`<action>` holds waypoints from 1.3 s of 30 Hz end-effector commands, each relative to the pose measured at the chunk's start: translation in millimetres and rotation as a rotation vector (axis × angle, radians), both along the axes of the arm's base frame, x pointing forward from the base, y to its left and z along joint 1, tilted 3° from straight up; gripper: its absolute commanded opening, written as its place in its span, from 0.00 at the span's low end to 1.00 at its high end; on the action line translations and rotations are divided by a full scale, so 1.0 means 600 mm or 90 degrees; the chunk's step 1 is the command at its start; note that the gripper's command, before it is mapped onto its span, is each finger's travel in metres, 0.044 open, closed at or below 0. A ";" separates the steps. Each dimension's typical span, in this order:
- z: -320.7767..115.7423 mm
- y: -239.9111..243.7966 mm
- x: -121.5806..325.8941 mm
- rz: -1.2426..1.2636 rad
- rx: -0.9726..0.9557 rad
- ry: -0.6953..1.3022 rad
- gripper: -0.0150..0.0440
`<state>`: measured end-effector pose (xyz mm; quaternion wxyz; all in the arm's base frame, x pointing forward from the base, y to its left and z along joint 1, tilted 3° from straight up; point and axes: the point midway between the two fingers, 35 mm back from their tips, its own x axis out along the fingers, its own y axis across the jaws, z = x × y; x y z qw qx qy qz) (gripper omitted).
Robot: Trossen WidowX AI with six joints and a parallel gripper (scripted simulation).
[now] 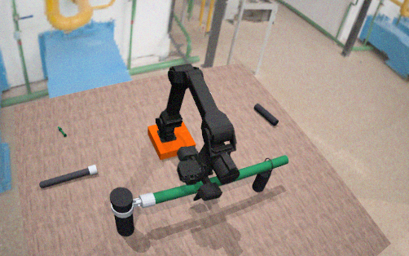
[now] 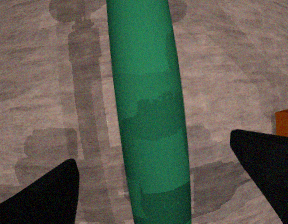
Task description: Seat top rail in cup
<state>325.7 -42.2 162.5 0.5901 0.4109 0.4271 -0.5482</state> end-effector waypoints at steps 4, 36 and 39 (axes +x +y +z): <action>0.025 0.027 -0.003 0.000 -0.001 -0.002 1.00; 0.082 0.043 -0.007 0.035 -0.003 0.014 1.00; 0.082 0.043 -0.007 0.035 -0.003 0.014 1.00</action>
